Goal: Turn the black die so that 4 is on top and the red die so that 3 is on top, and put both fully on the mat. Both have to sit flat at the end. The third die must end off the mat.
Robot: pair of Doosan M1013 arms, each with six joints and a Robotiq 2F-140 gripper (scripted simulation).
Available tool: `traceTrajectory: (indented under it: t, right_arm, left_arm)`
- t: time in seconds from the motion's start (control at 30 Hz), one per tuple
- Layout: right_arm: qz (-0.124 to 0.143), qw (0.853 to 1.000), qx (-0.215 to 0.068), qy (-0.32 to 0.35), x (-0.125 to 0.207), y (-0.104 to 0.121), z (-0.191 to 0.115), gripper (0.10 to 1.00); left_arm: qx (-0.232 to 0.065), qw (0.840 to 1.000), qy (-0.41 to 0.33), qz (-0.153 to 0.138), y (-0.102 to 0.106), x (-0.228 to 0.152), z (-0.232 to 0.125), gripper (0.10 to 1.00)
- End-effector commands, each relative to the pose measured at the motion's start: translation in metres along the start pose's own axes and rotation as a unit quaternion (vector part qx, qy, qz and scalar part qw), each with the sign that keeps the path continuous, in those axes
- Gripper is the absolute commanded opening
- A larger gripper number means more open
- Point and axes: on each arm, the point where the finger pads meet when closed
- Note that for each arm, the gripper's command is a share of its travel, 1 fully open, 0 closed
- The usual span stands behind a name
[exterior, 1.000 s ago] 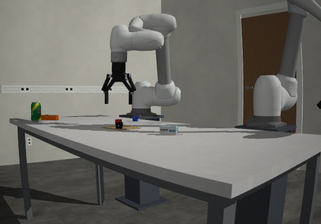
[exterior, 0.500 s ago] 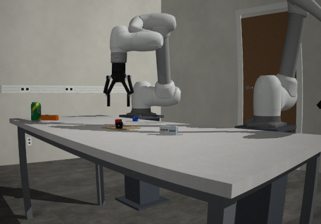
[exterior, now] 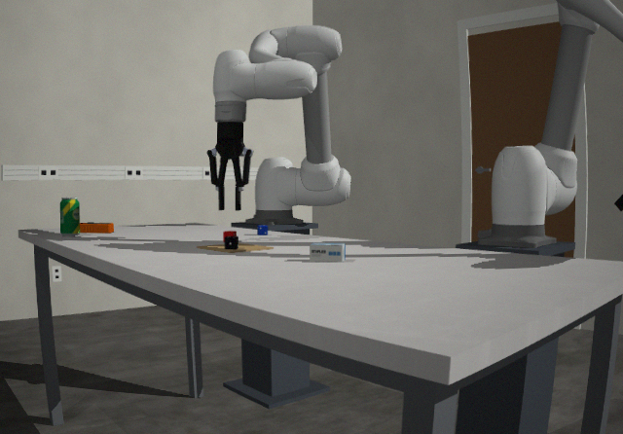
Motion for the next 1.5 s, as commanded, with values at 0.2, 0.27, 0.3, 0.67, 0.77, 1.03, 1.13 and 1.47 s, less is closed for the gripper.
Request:
traceTrajectory:
  t: [0.2,0.27,0.3,0.67,0.77,1.03,1.13,1.47]
  right_arm:
    - [0.0,1.0,-0.001,0.0,0.0,0.0,0.0,0.351]
    - [-0.001,1.0,-0.001,0.0,0.0,0.0,0.0,0.351]
    - [-0.001,1.0,-0.001,0.0,0.0,0.0,0.0,0.351]
    - [-0.001,1.0,-0.001,0.0,0.0,0.011,0.0,0.351]
    - [-0.001,1.0,-0.001,0.0,0.0,0.015,0.0,0.351]
    - [-0.001,1.0,-0.001,0.0,0.0,0.024,0.0,0.351]
    - [-0.001,1.0,-0.001,0.0,0.0,0.029,0.0,0.351]
    - [-0.001,1.0,-0.001,0.0,0.0,0.041,0.0,0.351]
  left_arm:
    - [0.0,1.0,0.0,0.0,0.0,0.0,0.0,1.0]
    - [0.0,1.0,0.0,0.0,0.0,0.0,0.0,1.0]
    - [0.0,1.0,0.0,0.0,0.0,0.0,0.0,1.0]
    - [0.0,1.0,0.0,0.0,0.0,0.0,0.0,1.0]
    - [0.0,1.0,0.0,0.0,0.0,0.0,0.0,1.0]
    - [0.0,1.0,0.0,0.0,0.0,0.0,0.0,1.0]
    - [0.0,1.0,0.0,0.0,0.0,0.0,0.0,1.0]
    - [0.0,1.0,0.0,0.0,0.0,0.0,0.0,1.0]
Point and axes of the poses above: on each arm, the point where the finger pads meet when closed, its own y axis out along the fingers, its own x axis across the jaws, z = x × y, and after that the axes turned 12 degrees about y, right-handed
